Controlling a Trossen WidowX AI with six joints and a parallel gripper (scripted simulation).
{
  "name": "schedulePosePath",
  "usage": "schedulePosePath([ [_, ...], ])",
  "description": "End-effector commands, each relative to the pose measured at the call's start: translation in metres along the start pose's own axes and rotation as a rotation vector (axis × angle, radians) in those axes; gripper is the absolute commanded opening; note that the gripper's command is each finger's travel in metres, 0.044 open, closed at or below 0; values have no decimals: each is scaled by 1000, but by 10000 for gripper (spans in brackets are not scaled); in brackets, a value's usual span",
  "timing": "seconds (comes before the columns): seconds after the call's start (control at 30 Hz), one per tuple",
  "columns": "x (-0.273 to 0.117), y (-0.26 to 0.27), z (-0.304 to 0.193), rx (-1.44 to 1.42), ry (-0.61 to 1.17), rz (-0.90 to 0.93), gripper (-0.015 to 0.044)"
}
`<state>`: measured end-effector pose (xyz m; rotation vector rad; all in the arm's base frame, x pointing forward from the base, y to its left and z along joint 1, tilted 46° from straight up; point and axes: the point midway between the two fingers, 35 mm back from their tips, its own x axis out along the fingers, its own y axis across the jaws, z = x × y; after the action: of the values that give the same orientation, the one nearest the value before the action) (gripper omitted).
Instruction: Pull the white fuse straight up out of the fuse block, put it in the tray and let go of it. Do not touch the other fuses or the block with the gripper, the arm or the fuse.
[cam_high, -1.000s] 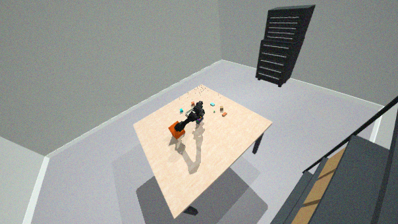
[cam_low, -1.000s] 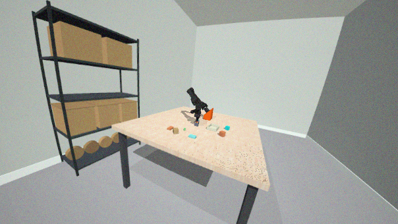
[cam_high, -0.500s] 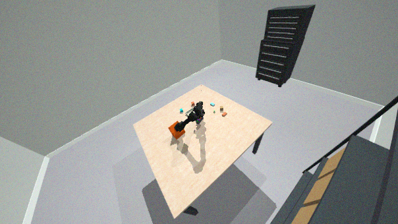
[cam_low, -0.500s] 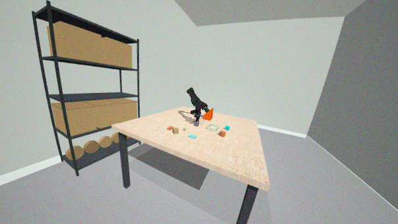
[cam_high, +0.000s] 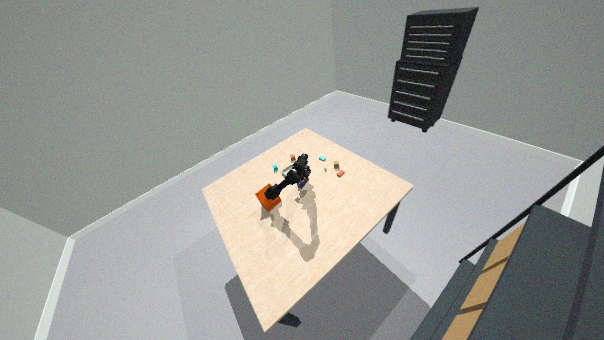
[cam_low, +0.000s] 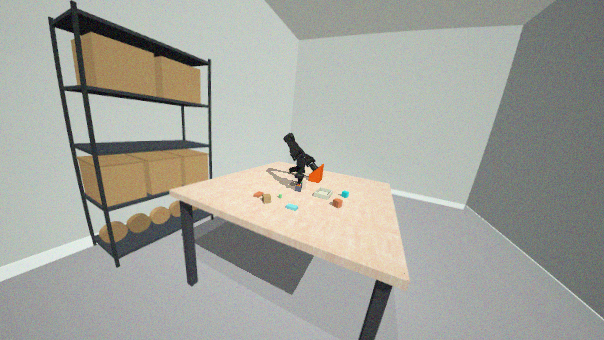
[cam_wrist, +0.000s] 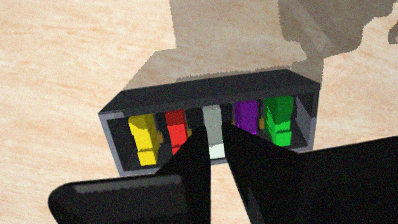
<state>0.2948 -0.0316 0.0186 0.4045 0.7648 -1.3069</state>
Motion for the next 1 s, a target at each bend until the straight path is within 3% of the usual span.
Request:
schedulePosePath([
  [0.0,-3,1,0,4,1,2,0],
  [0.97,-17,1,0,2,0,2,0],
])
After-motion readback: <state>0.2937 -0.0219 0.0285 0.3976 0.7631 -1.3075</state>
